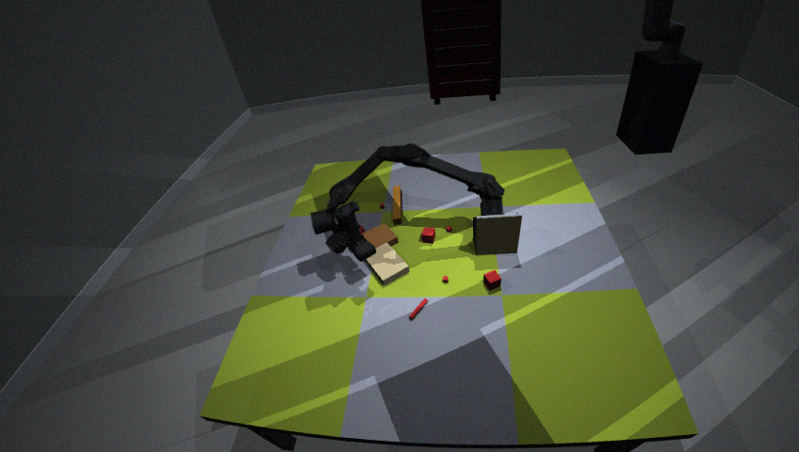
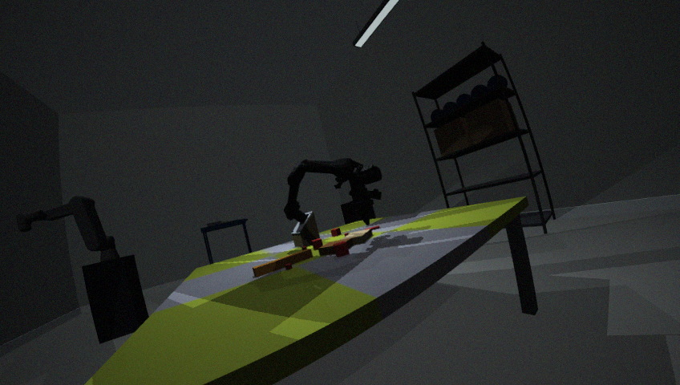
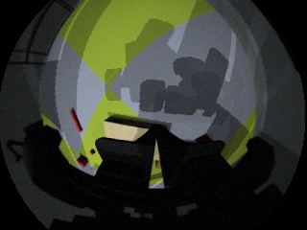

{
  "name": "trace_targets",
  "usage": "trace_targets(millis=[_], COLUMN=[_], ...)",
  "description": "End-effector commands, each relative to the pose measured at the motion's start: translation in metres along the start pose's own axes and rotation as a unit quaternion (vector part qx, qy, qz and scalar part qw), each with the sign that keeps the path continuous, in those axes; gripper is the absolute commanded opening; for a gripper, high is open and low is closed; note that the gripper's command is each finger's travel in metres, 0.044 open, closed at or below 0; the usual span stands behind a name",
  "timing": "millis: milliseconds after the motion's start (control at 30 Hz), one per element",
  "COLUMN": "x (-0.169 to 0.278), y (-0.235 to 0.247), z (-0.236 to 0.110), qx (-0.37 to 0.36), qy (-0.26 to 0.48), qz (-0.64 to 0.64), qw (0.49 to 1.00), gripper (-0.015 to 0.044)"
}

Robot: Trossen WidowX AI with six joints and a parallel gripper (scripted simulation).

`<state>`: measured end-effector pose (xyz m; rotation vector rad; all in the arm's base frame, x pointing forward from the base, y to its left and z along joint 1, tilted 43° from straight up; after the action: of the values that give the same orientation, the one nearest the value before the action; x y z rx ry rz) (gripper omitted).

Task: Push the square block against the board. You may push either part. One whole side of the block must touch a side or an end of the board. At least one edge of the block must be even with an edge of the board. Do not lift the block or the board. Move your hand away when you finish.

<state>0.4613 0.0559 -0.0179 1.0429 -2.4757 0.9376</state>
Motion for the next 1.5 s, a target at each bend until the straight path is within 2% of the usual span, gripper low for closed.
trace_targets(millis=[0, 167, 267, 333, 1200, 1467], x=[0.001, 0.001, 0.000, 0.000, 0.024, 0.015], y=[-0.012, -0.012, -0.013, -0.013, -0.009, -0.012], z=[0.001, 0.004, 0.044, 0.056, 0.056, 0.056], qx=[0.003, 0.003, 0.003, 0.004, 0.004, 0.004], qy=[0.003, 0.003, 0.003, 0.004, 0.004, 0.004], qz=[0.045, 0.045, 0.045, 0.045, 0.045, 0.045], qw=[0.999, 0.999, 0.999, 0.999, 0.999, 0.999], gripper=[0.0000, 0.0000, 0.0000, 0.0000, 0.0000, 0.0000])
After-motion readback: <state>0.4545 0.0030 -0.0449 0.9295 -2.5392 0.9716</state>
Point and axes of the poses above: the point midway between the two fingers, 35 mm back from their tips, its own z axis out along the fingers, its own y axis across the jaws, x = y × z, the point moved 8 cm from there along -z, back along the fingers, and after that the axes turned 9 degrees about -z, right-handed, at the moved point
